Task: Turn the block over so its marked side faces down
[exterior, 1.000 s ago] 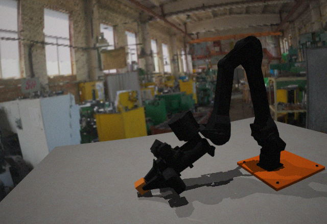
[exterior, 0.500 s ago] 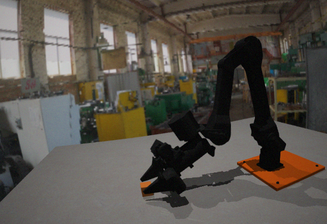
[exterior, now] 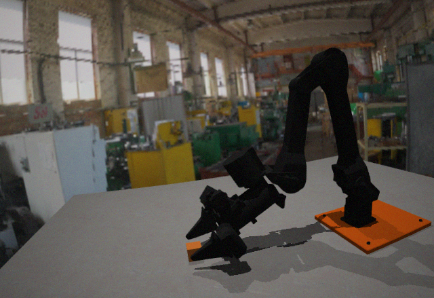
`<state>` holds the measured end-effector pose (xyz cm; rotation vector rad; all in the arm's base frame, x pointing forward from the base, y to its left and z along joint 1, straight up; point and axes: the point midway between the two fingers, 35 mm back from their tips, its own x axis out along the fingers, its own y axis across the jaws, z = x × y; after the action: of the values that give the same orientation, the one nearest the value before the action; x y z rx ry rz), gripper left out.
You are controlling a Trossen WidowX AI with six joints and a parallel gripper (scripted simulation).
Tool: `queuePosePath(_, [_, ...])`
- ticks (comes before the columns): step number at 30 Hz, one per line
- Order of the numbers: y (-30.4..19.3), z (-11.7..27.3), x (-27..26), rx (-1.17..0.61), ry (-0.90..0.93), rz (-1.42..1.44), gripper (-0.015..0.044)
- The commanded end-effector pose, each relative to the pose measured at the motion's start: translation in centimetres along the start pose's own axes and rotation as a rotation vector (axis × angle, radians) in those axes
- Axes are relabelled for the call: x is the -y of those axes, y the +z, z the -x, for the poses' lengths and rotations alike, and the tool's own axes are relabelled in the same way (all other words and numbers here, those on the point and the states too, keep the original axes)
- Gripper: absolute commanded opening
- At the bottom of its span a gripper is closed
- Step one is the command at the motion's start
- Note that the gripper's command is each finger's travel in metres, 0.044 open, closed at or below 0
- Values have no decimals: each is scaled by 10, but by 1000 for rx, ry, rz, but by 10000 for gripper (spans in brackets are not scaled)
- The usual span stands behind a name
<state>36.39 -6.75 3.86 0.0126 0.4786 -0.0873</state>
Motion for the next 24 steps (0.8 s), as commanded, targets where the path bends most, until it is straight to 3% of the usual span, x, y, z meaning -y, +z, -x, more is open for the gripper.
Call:
queuePosePath(1, [0,0,-1,1,4,-5,440])
queuePosePath(19, [0,0,-1,1,4,-5,440])
queuePosePath(24, [9,-7,2,-134,2,-9,440])
